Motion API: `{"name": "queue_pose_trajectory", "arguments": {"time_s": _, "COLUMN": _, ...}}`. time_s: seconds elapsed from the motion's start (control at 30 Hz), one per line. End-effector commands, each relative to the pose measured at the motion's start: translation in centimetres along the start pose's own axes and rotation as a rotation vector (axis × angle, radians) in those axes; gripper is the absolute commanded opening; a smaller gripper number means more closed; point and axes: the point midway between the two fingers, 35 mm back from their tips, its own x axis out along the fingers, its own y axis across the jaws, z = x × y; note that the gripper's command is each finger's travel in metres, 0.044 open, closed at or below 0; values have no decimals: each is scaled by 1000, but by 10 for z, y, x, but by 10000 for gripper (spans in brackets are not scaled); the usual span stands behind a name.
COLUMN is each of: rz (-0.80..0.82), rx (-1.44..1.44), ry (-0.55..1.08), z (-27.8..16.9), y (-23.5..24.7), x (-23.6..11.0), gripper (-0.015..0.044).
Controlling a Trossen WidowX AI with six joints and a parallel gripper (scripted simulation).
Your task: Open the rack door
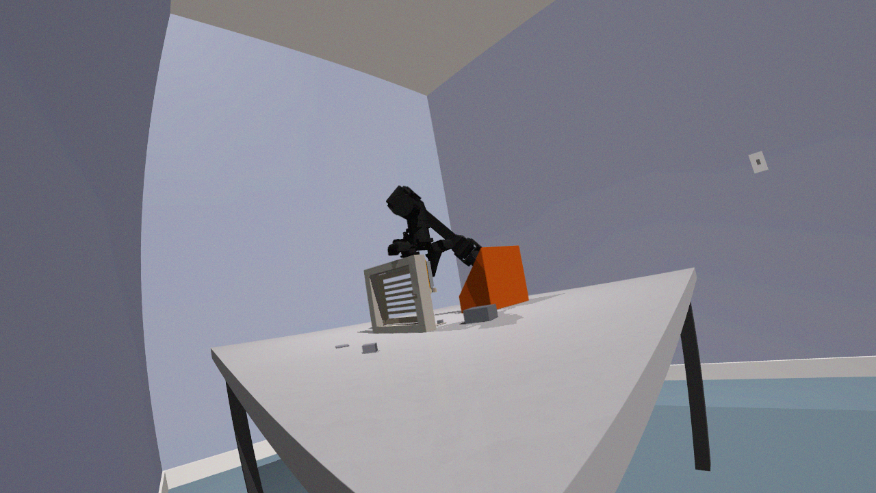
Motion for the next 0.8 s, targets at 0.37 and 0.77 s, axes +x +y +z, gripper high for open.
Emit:
{"name": "queue_pose_trajectory", "arguments": {"time_s": 0.37, "rz": 4, "rx": 6, "ry": -3, "z": 0, "y": 1, "x": 0, "gripper": 114}}
{"name": "queue_pose_trajectory", "arguments": {"time_s": 0.77, "rz": 4, "rx": 6, "ry": -3, "z": 0, "y": 1, "x": 0, "gripper": 34}}
